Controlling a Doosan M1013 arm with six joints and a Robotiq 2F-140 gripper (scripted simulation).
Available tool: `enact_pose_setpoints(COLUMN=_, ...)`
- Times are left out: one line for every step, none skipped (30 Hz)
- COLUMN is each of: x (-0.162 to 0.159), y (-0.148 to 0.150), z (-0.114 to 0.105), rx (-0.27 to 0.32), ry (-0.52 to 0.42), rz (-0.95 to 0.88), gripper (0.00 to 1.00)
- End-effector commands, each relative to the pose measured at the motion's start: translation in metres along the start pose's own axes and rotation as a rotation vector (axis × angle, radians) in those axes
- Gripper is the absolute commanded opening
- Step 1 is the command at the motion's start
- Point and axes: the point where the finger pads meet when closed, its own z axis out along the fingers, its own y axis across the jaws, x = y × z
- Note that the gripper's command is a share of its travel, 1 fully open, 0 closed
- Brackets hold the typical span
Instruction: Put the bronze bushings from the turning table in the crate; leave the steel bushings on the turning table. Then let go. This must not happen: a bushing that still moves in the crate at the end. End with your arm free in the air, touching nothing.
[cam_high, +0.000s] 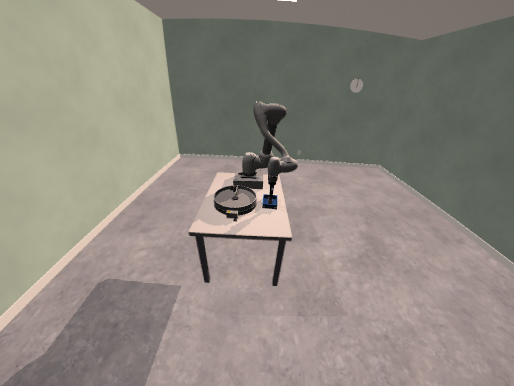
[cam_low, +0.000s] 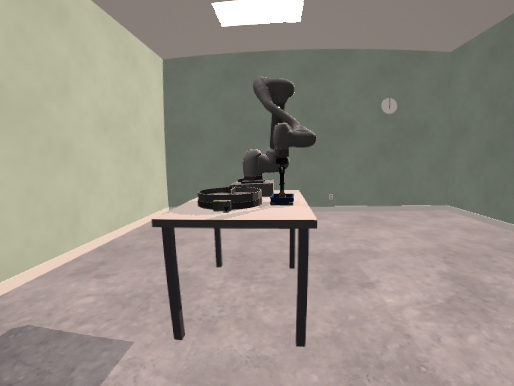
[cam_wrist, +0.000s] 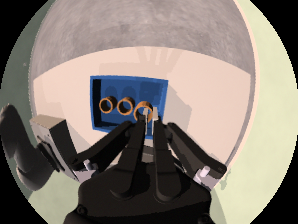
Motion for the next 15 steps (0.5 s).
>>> enact_pose_setpoints(x=0.000, y=0.000, z=0.006, rx=0.000, ry=0.000, rz=0.000, gripper=0.00)
enact_pose_setpoints(x=0.000, y=0.000, z=0.008, rx=0.000, ry=0.000, rz=0.000, gripper=0.00)
enact_pose_setpoints(x=0.000, y=0.000, z=0.010, rx=0.000, ry=0.000, rz=0.000, gripper=0.00)
enact_pose_setpoints(x=0.000, y=0.000, z=0.012, rx=0.000, ry=0.000, rz=0.000, gripper=0.00)
enact_pose_setpoints(x=0.000, y=0.000, z=0.013, rx=0.000, ry=0.000, rz=0.000, gripper=0.00)
enact_pose_setpoints(x=0.000, y=0.000, z=0.015, rx=0.000, ry=0.000, rz=0.000, gripper=0.00)
enact_pose_setpoints(x=0.000, y=0.000, z=0.016, rx=0.000, ry=0.000, rz=0.000, gripper=0.00)
enact_pose_setpoints(x=0.000, y=0.000, z=0.018, rx=0.000, ry=0.000, rz=0.000, gripper=0.00)
enact_pose_setpoints(x=0.000, y=0.000, z=0.019, rx=0.000, ry=0.000, rz=0.000, gripper=0.00)
enact_pose_setpoints(x=0.000, y=0.000, z=0.020, rx=0.000, ry=0.000, rz=0.000, gripper=0.00)
enact_pose_setpoints(x=0.000, y=0.000, z=0.021, rx=0.000, ry=0.000, rz=0.000, gripper=0.00)
enact_pose_setpoints(x=0.000, y=0.000, z=0.022, rx=0.000, ry=0.000, rz=0.000, gripper=0.00)
enact_pose_setpoints(x=0.000, y=0.000, z=0.022, rx=0.000, ry=0.000, rz=0.000, gripper=0.00)
enact_pose_setpoints(x=0.000, y=0.000, z=0.022, rx=0.000, ry=0.000, rz=0.000, gripper=0.00)
enact_pose_setpoints(x=0.000, y=0.000, z=0.023, rx=0.000, ry=0.000, rz=0.000, gripper=0.00)
